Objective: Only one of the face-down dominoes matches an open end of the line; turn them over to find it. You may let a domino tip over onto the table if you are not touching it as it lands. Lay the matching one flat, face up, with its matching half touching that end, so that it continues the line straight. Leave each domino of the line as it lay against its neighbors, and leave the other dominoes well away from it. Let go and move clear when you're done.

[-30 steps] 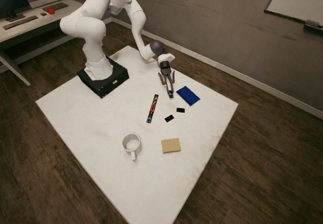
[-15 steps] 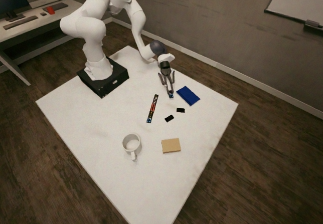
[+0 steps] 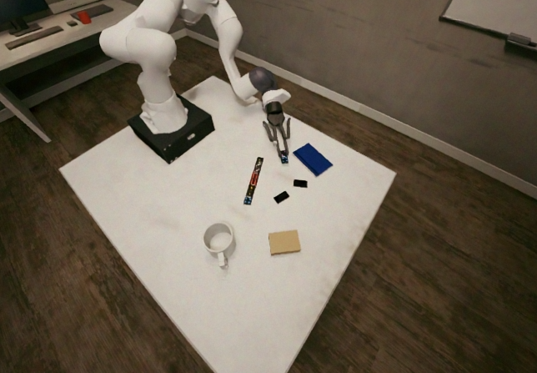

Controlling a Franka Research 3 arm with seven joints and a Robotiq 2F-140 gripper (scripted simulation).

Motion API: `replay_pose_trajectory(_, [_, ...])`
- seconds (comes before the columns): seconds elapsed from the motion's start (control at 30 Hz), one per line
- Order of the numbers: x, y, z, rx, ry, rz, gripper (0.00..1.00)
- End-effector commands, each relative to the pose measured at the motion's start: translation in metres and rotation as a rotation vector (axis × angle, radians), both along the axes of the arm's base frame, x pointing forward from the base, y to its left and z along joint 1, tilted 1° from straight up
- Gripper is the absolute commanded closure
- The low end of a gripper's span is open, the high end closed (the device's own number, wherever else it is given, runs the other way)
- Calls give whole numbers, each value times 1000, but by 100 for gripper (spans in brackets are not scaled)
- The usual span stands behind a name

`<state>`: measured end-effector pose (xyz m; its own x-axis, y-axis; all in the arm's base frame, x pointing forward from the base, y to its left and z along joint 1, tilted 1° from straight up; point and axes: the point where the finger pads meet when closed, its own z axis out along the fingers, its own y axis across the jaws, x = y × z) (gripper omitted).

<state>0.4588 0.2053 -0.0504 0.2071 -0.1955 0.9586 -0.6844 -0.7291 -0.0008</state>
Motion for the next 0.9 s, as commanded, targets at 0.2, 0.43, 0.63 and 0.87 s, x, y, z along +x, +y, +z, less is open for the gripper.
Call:
replay_pose_trajectory(0.2, [-1, 1, -1, 3, -5, -1, 77])
replay_pose_trajectory(0.43, [-1, 1, -2, 3, -5, -1, 77])
replay_pose_trajectory(0.63, [-1, 1, -5, 3, -5, -1, 77])
replay_pose_trajectory(0.87, [-1, 1, -9, 3, -5, -1, 77])
